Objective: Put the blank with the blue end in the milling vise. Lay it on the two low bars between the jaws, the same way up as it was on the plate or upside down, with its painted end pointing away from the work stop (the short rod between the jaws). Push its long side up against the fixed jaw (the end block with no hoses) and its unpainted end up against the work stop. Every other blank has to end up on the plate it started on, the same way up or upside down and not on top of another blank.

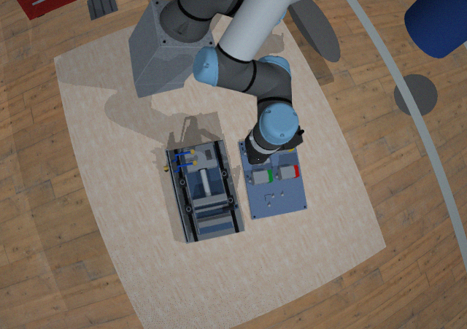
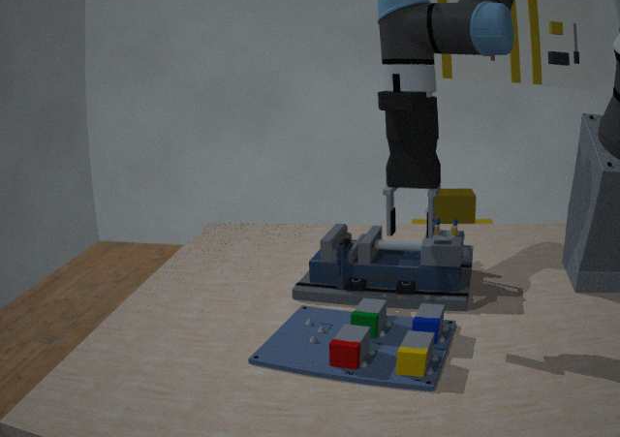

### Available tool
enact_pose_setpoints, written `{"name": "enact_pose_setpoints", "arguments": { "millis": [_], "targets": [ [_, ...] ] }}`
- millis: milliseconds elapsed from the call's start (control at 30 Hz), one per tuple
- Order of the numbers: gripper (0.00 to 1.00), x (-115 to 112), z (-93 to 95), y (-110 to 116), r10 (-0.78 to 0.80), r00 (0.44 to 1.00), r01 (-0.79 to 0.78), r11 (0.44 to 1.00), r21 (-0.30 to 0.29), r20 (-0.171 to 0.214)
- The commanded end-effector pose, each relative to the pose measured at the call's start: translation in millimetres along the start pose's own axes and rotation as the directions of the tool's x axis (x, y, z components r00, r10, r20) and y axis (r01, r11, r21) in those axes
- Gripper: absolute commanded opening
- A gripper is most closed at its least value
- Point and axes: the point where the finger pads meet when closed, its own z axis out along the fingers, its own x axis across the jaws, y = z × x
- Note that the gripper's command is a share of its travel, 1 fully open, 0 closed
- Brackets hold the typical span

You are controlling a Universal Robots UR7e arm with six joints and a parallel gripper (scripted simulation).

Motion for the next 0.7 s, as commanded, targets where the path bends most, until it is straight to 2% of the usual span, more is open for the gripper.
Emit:
{"name": "enact_pose_setpoints", "arguments": {
  "millis": [0, 67, 200, 667],
  "targets": [
    [1.00, 6.4, 6.6, -1.0, -0.001, 1.000, 0.001, 1.000, -0.002, -0.017],
    [1.00, 3.1, 7.3, -0.6, 0.000, 1.000, 0.000, 1.000, -0.001, -0.007],
    [1.00, 8.6, 27.2, -2.6, -0.001, 1.000, 0.001, 1.000, -0.002, -0.017],
    [1.00, 6.5, 23.1, -2.0, 0.000, 1.000, 0.000, 1.000, -0.002, -0.013]
  ]
}}
